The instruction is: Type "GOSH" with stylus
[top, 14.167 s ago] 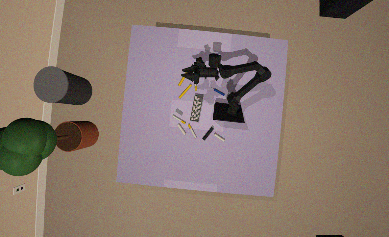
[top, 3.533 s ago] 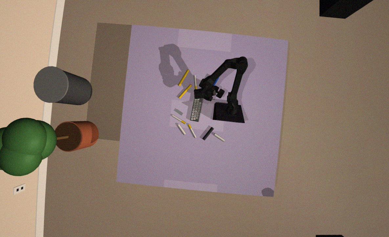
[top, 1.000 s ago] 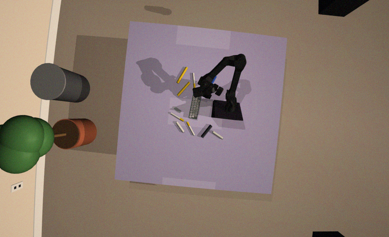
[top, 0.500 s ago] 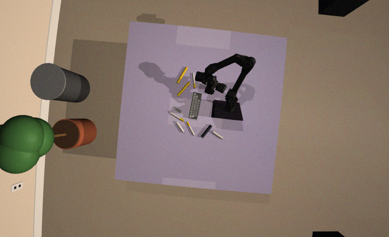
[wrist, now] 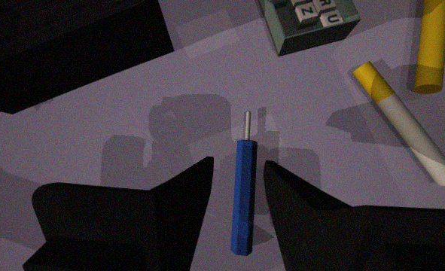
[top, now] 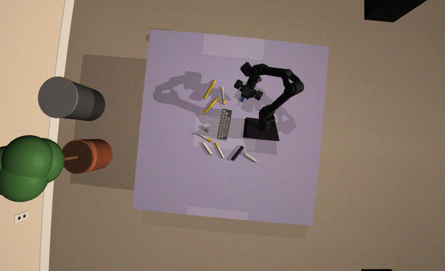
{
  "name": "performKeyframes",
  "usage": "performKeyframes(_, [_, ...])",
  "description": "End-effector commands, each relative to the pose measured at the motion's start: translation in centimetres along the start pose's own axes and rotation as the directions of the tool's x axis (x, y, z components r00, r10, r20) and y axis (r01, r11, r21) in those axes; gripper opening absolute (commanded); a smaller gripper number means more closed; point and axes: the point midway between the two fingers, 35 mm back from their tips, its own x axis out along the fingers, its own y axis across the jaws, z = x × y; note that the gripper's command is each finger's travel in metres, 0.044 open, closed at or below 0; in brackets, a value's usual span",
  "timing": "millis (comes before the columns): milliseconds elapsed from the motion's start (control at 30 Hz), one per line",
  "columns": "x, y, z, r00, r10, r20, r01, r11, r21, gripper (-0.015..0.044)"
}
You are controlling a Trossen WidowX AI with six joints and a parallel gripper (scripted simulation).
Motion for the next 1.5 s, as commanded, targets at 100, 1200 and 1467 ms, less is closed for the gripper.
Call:
performKeyframes(100, [-0.8, -0.5, -0.3, 0.998, -0.062, 0.018, 0.063, 0.998, -0.03, 0.015])
performKeyframes(1200, [1.2, -0.6, -1.3, 0.998, -0.062, 0.018, 0.062, 0.998, -0.031, 0.015])
performKeyframes(1467, [1.5, -0.6, -1.5, 0.998, -0.062, 0.017, 0.062, 0.998, -0.031, 0.015])
